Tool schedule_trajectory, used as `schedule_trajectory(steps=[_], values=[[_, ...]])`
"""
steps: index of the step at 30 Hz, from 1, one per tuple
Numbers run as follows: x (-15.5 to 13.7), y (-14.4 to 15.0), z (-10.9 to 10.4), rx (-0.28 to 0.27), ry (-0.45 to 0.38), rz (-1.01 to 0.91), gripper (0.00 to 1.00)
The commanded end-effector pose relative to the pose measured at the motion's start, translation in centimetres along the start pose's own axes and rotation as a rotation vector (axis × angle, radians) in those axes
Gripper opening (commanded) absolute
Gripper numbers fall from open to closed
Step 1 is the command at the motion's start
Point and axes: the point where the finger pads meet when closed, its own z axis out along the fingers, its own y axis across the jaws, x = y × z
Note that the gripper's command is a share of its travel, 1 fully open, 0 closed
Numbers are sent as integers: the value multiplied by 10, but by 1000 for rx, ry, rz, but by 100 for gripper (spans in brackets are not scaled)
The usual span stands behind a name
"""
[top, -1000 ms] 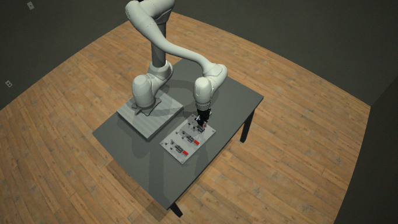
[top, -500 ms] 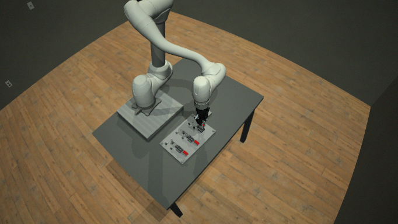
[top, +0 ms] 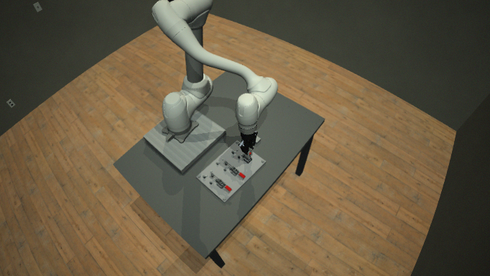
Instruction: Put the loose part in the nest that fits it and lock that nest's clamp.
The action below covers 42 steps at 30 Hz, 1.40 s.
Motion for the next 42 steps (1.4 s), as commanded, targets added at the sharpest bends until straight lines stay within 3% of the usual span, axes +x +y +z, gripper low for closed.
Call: schedule_trajectory(steps=[1,42], values=[[-1,0,0,0,-2,0,10],[-6,0,0,0,-2,0,10]])
